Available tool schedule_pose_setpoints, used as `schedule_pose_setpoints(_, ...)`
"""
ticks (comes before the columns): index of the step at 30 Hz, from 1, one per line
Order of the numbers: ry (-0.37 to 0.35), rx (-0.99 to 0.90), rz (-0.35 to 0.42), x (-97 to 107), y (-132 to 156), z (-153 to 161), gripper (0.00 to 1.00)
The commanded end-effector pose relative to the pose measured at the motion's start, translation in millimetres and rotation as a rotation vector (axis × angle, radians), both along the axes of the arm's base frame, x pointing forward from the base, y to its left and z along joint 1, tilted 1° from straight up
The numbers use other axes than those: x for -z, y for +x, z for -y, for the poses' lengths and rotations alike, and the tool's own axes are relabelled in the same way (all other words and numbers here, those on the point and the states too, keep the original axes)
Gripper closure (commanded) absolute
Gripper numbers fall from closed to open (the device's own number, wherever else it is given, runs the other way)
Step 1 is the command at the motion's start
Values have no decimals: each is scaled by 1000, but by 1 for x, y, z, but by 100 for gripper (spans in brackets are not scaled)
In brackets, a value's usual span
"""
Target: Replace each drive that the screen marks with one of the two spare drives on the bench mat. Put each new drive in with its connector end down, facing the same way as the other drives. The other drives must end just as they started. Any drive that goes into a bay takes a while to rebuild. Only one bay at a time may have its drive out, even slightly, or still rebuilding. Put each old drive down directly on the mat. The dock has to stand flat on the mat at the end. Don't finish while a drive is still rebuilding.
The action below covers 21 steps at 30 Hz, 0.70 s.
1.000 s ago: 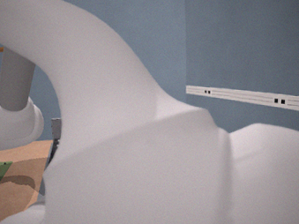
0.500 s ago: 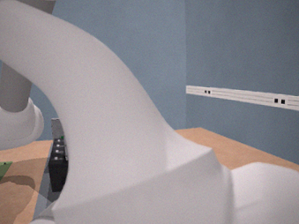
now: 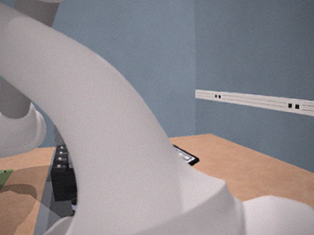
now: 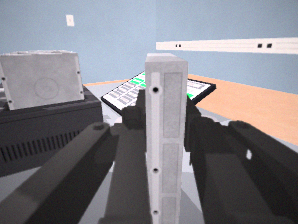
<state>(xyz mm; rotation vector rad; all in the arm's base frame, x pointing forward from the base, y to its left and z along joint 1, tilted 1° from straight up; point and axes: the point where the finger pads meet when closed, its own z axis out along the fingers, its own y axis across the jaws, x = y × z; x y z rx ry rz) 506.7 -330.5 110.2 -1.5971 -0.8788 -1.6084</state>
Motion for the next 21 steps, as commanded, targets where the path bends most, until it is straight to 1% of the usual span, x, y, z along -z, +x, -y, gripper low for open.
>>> schedule_pose_setpoints(1, -1, 0, 1, 2, 0, 0, 90)
schedule_pose_setpoints(21, -1, 0, 1, 9, 0, 0, 90)
